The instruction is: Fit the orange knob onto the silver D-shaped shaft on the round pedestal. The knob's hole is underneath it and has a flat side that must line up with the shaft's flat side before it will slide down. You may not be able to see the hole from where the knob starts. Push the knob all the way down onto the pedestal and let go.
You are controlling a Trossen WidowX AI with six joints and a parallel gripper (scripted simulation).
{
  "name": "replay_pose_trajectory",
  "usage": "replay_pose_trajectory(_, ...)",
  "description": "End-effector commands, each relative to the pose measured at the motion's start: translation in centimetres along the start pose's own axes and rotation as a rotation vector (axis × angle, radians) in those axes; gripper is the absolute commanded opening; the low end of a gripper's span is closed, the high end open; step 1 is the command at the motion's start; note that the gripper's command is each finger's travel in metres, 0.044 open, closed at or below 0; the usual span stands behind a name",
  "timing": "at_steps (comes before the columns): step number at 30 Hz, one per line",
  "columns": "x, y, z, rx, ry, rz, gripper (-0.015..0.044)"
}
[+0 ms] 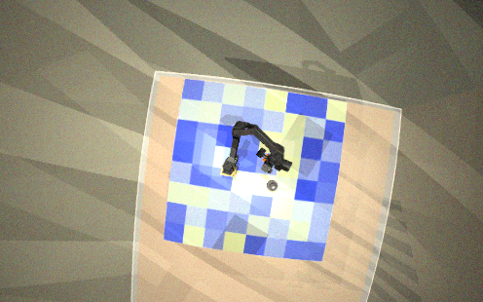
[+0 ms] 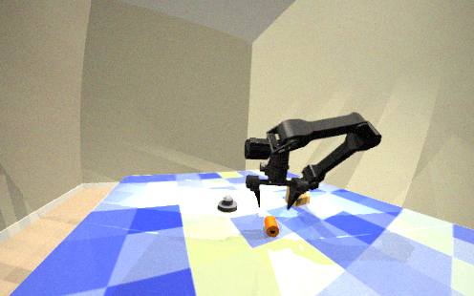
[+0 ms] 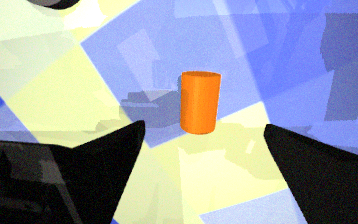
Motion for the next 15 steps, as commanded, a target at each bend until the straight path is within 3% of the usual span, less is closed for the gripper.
replay_pose_trajectory(1, 1.3, -0.1, 0.1, 0.015, 0.007, 0.004, 0.0440)
replay_pose_trajectory(15, 3.7, 0.0, 0.1, 0.013, 0.007, 0.003, 0.0440)
Point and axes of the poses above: the point midway between the two fingers, 35 mm back from their tips, its own x axis out along the fingers, its own z axis across the jaws, y = z × x, the point moved 3 cm from there along -x, back along the fingers, and after that the axes turned 3 degrees about x, right-handed, at the moved point
